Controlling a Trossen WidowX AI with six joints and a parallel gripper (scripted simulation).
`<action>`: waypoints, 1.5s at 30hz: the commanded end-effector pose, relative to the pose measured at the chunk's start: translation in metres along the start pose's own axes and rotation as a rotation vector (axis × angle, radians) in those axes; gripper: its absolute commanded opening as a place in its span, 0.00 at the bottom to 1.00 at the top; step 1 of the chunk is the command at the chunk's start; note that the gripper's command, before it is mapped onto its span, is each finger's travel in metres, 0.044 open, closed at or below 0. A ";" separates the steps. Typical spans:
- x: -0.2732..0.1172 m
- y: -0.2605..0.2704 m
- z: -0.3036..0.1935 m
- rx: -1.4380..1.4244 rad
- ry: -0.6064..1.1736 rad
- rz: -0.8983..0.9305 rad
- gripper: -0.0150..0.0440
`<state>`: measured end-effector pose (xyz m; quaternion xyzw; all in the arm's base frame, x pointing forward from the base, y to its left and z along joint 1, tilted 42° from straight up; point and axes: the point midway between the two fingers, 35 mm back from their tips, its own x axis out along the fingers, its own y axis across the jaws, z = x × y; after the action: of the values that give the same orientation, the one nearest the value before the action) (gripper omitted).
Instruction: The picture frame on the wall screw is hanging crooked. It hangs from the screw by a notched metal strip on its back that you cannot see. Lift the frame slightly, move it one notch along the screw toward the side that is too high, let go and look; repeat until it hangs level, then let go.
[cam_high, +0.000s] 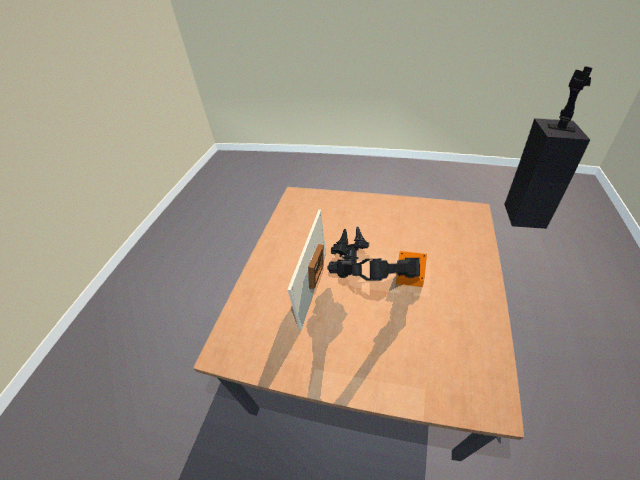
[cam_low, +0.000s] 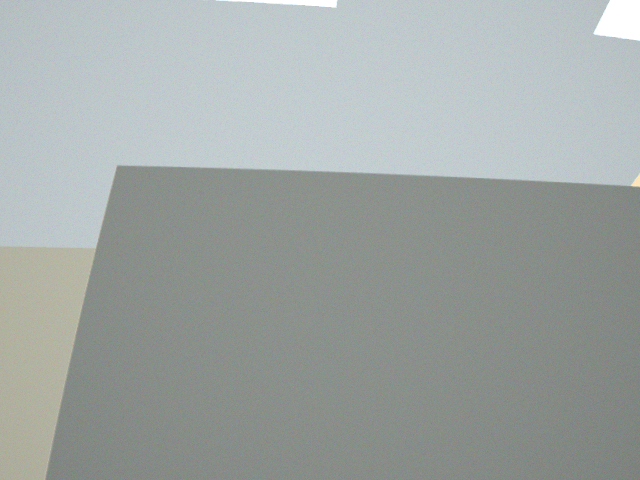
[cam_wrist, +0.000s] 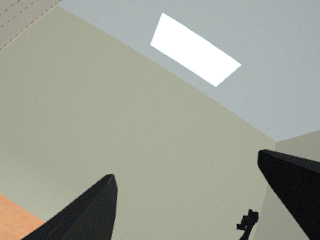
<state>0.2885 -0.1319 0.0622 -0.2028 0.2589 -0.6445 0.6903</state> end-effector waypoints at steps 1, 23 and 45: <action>0.000 -0.001 0.000 0.012 0.008 0.002 0.89; -0.016 -0.079 0.001 1.531 0.871 0.380 0.69; -0.115 -0.147 0.048 2.204 1.485 1.390 0.69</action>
<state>0.2026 -0.0423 0.2003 0.9225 -0.0339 -0.0544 0.3806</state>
